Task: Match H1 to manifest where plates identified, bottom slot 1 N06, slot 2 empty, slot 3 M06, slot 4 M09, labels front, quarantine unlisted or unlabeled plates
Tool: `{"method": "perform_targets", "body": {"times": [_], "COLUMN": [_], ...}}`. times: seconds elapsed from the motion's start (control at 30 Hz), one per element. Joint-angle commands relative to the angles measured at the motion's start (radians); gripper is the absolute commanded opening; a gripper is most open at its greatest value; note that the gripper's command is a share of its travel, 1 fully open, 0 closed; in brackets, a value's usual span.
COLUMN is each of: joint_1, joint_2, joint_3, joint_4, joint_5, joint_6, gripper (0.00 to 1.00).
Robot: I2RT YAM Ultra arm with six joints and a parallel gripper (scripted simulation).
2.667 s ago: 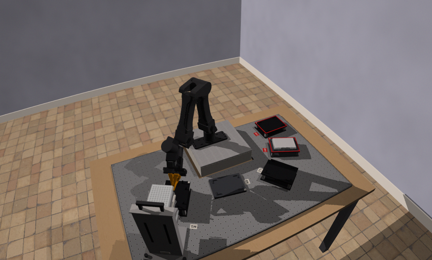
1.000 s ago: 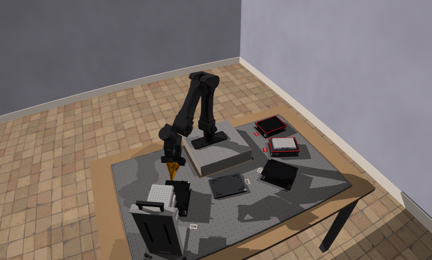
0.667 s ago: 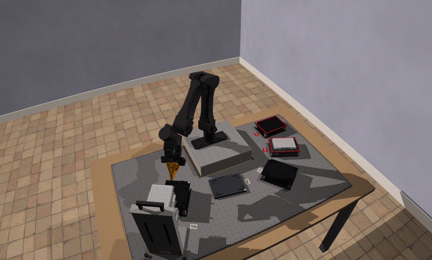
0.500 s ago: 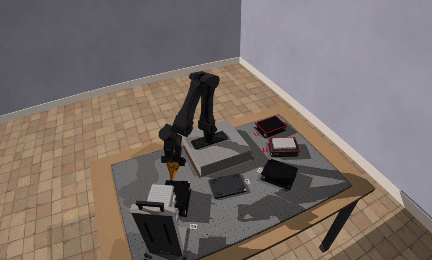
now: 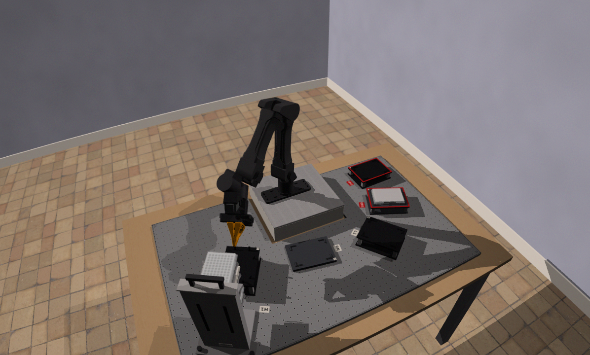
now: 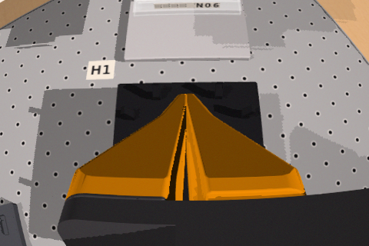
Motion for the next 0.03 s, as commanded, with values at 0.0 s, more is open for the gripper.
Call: {"method": "perform_targets", "body": {"times": [0.0], "joint_1": [-0.003], "joint_2": [-0.035], "joint_3": [0.038], "joint_4": [0.012], "joint_5": [-0.012], "joint_6": [-0.007], "gripper": [0.00]}}
